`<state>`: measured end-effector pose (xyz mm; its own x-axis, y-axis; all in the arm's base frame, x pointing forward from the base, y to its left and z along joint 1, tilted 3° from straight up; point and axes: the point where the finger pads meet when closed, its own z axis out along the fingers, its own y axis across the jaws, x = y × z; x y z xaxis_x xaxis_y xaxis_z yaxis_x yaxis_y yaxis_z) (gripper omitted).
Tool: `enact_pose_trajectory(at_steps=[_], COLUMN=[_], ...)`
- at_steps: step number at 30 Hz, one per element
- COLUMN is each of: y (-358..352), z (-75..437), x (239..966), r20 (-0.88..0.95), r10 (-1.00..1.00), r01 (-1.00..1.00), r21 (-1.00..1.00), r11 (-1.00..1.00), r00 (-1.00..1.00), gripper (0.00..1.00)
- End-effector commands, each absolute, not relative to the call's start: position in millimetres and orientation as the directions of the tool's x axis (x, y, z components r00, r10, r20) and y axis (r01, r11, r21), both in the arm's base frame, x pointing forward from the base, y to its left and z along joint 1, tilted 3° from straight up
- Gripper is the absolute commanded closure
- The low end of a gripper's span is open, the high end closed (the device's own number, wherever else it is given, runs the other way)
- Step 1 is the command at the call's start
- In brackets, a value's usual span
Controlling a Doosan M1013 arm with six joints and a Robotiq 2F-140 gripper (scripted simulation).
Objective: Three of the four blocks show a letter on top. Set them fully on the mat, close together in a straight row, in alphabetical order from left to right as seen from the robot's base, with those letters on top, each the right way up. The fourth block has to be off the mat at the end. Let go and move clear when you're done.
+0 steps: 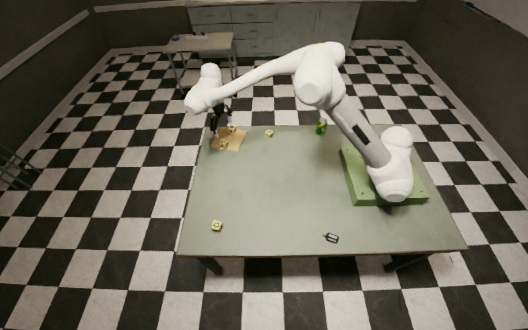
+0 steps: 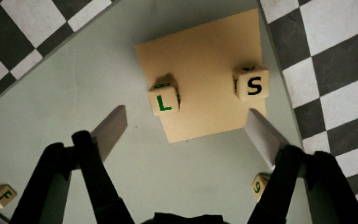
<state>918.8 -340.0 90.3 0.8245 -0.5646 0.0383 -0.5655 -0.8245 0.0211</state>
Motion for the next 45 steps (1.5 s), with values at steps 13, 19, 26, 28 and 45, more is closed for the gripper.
enact_pose_trajectory(at_steps=[13, 19, 26, 28, 45], y=[-126, -39, 48, 79, 260], z=[85, 82, 79, 78, 72], x=[974, 981, 981, 979, 948], r20=[0.048, 0.049, 0.048, 0.047, 0.040], r10=[-0.879, -0.951, -0.991, -0.997, -0.947], r01=[-0.880, -0.952, -0.992, -0.998, -0.948], r21=[0.006, -0.003, -0.012, -0.015, -0.033], r11=[-0.475, -0.307, -0.127, -0.064, 0.318], r00=[0.475, 0.307, 0.126, 0.063, -0.319], gripper=[0.00, 0.00, 0.00, 0.00, 0.00])
